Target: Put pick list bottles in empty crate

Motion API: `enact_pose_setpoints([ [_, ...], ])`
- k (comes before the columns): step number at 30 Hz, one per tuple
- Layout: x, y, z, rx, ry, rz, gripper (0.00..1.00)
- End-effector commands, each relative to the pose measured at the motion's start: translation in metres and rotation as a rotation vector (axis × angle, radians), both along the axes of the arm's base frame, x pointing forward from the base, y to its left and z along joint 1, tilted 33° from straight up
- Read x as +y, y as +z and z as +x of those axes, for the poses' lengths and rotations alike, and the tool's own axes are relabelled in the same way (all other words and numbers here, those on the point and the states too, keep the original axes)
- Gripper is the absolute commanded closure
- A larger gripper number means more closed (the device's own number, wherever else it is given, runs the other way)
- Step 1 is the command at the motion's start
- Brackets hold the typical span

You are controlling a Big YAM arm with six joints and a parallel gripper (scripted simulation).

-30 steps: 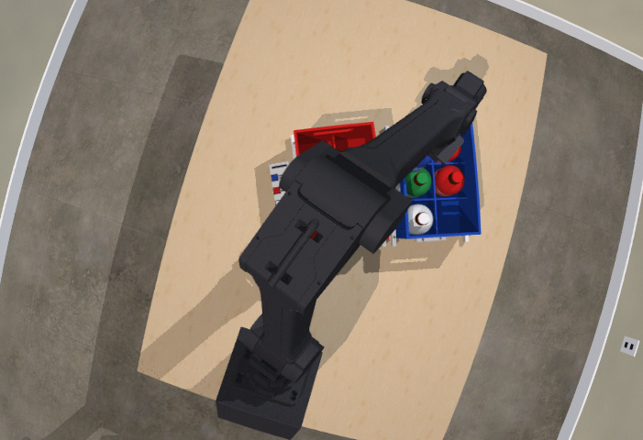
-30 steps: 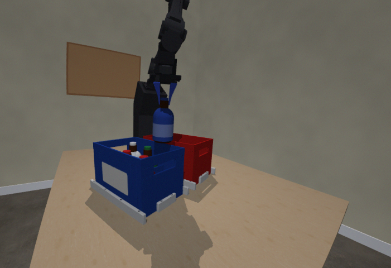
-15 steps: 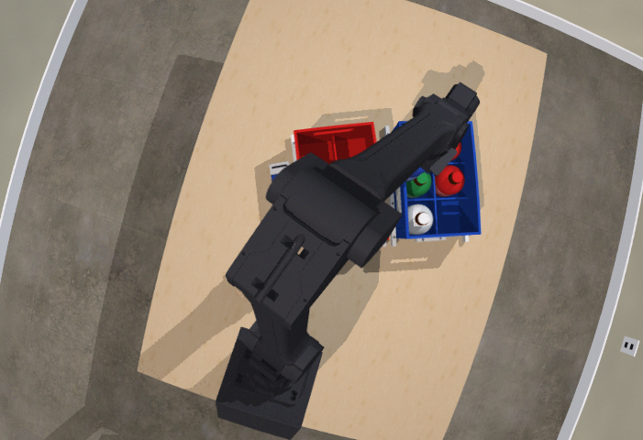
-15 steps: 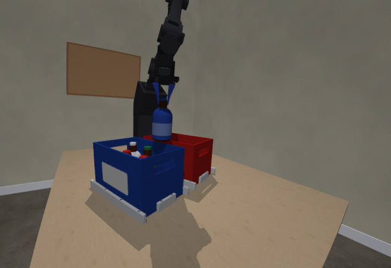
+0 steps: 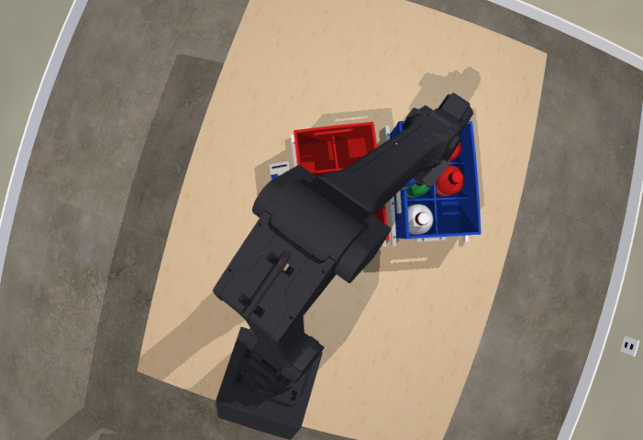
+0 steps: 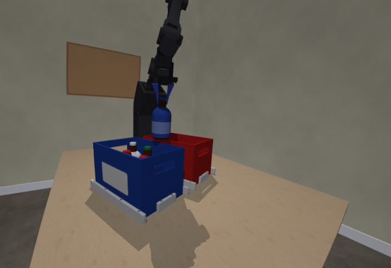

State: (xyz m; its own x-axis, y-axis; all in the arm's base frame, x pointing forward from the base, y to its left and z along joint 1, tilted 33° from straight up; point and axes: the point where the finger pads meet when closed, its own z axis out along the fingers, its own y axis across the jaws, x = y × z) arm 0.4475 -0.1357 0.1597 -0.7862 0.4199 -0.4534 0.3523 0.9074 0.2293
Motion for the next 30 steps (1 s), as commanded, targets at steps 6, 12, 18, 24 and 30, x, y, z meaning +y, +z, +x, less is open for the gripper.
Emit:
enact_pose_setpoints([
  [6,-0.006,0.027,-0.008,-0.077,-0.007,-0.033,1.0],
  [12,-0.002,0.02,-0.017,-0.076,-0.006,-0.033,1.0],
  [18,0.002,0.013,-0.026,-0.075,-0.006,-0.033,1.0],
  [24,0.004,0.009,-0.033,-0.075,-0.006,-0.033,1.0],
  [30,0.008,0.002,-0.042,-0.075,-0.006,-0.033,1.0],
])
